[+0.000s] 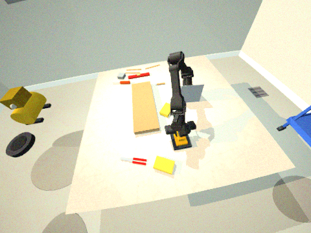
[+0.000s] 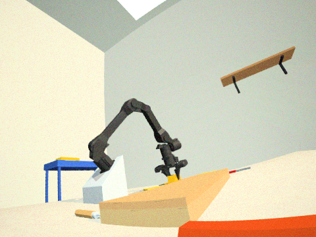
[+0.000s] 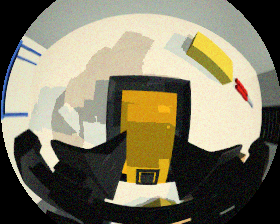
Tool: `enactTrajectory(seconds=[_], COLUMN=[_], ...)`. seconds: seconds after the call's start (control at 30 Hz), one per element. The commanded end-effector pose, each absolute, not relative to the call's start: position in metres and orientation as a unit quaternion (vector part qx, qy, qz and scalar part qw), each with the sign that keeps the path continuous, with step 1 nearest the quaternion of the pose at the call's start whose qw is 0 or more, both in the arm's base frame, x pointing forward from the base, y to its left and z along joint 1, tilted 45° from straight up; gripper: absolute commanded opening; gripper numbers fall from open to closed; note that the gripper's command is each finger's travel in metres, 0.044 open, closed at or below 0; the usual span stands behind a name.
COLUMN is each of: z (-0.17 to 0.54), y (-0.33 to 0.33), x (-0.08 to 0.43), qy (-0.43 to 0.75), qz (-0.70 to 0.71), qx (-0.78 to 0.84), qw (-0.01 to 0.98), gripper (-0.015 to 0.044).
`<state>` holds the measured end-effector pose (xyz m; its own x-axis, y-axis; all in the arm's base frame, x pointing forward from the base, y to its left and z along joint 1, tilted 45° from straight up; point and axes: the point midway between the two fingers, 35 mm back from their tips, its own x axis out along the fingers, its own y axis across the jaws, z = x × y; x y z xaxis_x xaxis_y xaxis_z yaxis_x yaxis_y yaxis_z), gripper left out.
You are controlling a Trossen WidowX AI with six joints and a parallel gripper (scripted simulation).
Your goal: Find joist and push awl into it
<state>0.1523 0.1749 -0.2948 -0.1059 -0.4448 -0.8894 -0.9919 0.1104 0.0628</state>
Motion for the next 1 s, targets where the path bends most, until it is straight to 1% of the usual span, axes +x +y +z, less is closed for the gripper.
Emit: enactTrajectory(seconds=[0.0,0.23,0.4,0.53,0.6,0.63,0.7,0.8,0.97], z=[-0.295,-0.295,-0.269,-0.227,-0.224,-0.234,-0.219,-0.186,-0.129], y=[0.175,0.175,0.203,0.239,0.241,0.233,0.228,0.209,0.156], x=[0.152,0.152,0.159,0.163,0.163,0.166,0.185,0.228,0.286], qy=[0.646,0.646,0.646,0.646,0.646,0.645,0.666,0.701,0.714], qz=[0.368,0.368,0.369,0.37,0.37,0.367,0.324,0.217,0.018], qx=[-0.556,-0.556,-0.555,-0.555,-0.555,-0.553,-0.519,-0.427,-0.245], qw=[0.372,0.372,0.372,0.372,0.372,0.379,0.428,0.529,0.655], gripper=[0.0131,0.0315,0.044,0.044,0.044,0.044,0.044,0.044,0.044])
